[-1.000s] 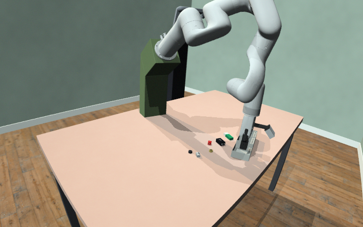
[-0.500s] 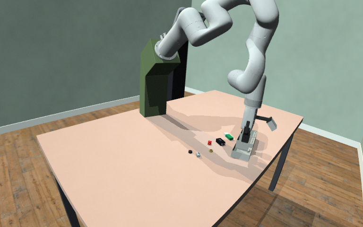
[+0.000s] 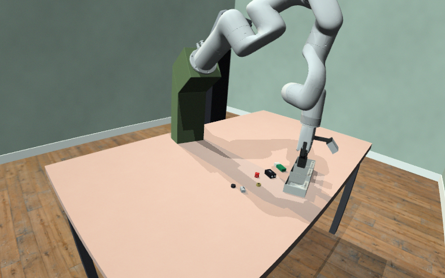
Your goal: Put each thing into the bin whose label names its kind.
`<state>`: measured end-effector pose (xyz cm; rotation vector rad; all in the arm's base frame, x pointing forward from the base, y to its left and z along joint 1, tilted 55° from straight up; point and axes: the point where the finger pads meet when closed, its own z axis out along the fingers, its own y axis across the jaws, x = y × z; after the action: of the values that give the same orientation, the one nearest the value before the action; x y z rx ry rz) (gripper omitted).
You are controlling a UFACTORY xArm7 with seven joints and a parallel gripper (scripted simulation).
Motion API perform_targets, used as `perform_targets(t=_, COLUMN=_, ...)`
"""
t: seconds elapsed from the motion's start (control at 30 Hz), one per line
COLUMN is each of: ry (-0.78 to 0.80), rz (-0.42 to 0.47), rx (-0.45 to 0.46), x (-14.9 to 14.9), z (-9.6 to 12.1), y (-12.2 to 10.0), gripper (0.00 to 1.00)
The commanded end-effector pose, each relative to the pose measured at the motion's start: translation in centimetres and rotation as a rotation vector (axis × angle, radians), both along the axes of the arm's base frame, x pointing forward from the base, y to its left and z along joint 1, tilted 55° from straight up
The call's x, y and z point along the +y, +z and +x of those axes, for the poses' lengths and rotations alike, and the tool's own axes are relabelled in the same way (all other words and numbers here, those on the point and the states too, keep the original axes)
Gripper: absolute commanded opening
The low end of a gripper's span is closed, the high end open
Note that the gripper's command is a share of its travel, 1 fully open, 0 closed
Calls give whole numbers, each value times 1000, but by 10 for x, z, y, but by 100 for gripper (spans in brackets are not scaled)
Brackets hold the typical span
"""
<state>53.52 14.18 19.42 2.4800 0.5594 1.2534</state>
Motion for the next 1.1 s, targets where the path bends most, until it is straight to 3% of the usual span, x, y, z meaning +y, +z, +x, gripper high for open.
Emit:
perform_targets(t=0.0, ry=0, rz=1, rx=-3, x=7, z=-1, y=-3, gripper=7)
perform_targets(t=0.27, ry=0, rz=1, rx=-3, x=27, z=-8, y=-16, gripper=7)
perform_targets(t=1.07, ry=0, rz=1, rx=-3, x=22, z=40, y=-49, gripper=7)
